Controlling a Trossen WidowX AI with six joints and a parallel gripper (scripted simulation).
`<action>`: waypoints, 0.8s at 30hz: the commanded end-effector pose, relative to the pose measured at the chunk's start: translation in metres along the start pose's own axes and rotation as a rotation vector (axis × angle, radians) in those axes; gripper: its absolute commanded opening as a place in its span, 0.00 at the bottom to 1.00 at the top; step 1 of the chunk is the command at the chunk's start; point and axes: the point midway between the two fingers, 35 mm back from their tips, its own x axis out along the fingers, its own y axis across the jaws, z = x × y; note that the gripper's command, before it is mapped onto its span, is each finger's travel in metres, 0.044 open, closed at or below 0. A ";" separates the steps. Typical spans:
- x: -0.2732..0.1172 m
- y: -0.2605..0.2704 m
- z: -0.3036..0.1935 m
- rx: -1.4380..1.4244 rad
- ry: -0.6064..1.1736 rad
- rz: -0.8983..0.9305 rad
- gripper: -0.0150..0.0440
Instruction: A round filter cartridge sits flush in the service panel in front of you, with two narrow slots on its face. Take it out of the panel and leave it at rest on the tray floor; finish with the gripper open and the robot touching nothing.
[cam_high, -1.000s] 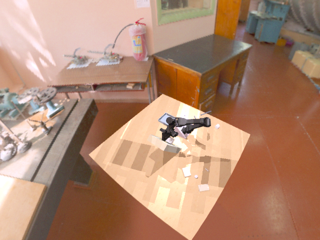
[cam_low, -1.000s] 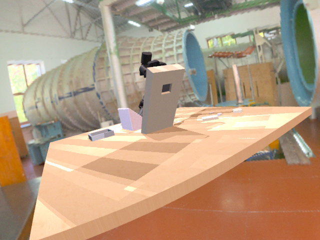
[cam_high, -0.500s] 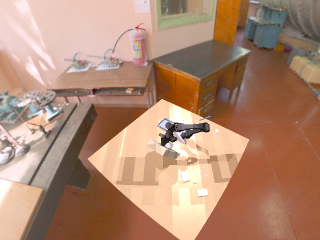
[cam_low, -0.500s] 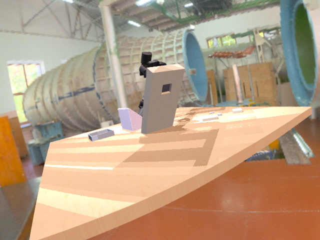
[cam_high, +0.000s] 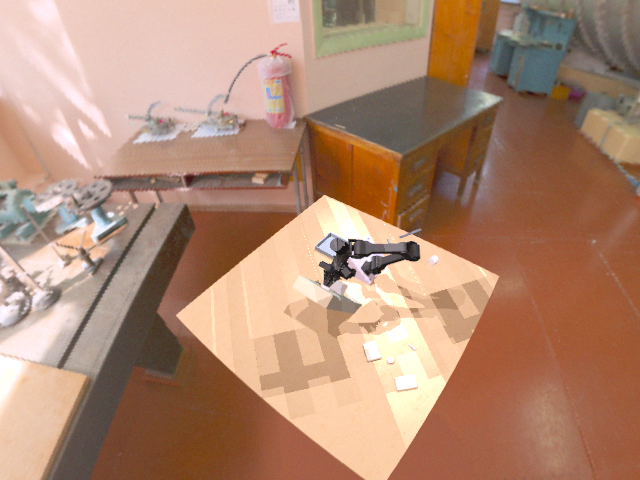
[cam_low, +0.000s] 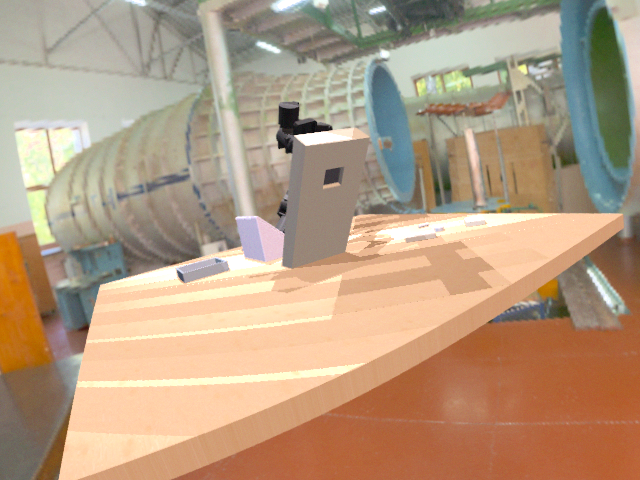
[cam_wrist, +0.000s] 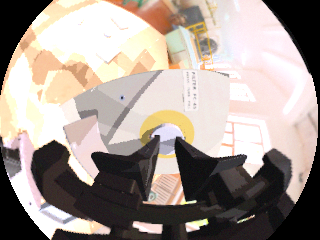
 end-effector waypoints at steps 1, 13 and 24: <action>-0.020 -0.001 -0.005 0.000 0.022 -0.004 0.25; -0.061 0.001 -0.001 -0.005 0.019 -0.005 0.25; -0.057 0.027 -0.005 -0.005 0.019 -0.005 0.25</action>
